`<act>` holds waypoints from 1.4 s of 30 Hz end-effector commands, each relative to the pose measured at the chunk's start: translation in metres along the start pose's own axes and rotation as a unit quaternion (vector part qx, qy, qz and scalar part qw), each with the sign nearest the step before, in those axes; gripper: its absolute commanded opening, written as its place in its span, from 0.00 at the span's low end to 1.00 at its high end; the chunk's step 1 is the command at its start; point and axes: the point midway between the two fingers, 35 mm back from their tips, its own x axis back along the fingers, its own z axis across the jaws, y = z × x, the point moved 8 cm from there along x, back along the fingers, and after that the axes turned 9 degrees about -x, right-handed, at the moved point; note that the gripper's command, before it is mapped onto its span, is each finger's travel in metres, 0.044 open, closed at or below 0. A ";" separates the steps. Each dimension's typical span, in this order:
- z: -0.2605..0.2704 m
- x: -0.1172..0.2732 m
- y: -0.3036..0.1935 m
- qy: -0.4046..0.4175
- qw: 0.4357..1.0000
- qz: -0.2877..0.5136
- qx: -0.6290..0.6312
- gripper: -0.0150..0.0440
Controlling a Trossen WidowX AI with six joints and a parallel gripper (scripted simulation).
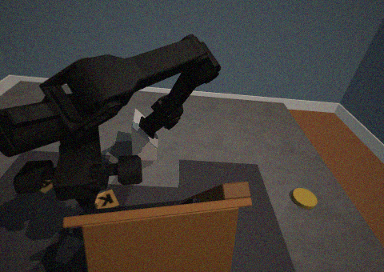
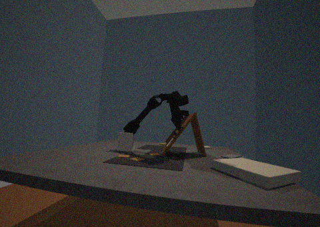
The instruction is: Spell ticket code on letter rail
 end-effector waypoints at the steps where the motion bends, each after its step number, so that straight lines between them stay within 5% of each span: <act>1: 0.001 0.000 0.000 0.001 1.000 -0.002 0.000 0.25; 42: 0.014 -0.001 -0.004 0.002 1.000 -0.002 -0.001 0.25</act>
